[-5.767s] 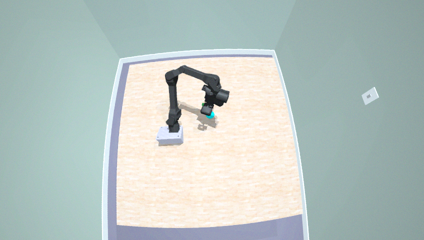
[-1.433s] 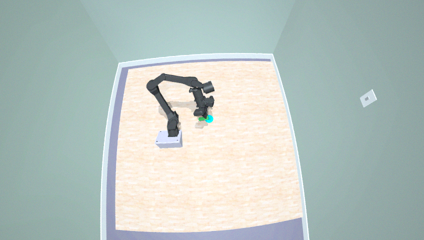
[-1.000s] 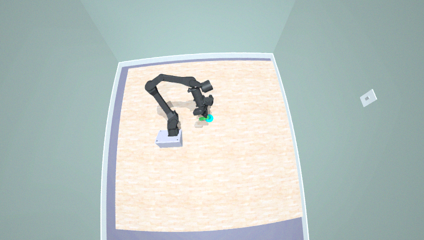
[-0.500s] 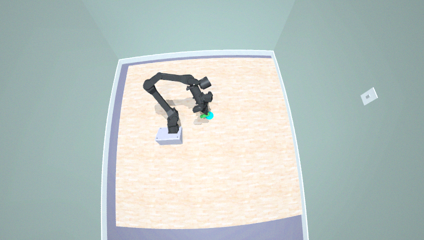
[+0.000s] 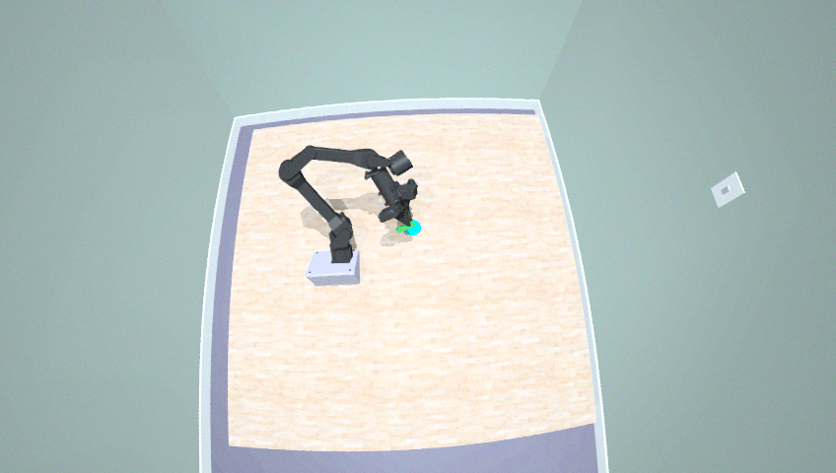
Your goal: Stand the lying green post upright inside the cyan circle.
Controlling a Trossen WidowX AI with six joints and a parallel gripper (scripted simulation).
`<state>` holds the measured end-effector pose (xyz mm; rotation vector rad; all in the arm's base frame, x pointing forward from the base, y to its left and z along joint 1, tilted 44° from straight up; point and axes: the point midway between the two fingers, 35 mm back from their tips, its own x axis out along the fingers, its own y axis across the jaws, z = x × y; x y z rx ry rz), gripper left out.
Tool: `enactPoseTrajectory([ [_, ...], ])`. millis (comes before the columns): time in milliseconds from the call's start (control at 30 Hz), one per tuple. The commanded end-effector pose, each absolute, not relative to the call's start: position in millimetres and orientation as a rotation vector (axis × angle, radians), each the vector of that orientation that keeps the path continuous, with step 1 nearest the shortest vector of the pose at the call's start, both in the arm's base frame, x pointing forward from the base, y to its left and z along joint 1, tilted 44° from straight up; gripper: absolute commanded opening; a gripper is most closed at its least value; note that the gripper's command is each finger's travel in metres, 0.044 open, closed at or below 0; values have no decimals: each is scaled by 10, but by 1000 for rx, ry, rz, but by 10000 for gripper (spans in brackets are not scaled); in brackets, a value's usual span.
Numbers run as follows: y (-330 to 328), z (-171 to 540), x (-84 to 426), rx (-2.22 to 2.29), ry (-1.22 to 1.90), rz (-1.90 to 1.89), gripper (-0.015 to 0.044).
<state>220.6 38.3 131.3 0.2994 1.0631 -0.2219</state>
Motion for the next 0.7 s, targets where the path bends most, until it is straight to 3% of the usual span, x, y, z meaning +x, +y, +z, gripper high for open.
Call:
enactPoseTrajectory([
  [0, 376, 1307, 2199, 304, 1035, -234, 23],
  [667, 386, 1350, 2213, 330, 912, -262, 23],
])
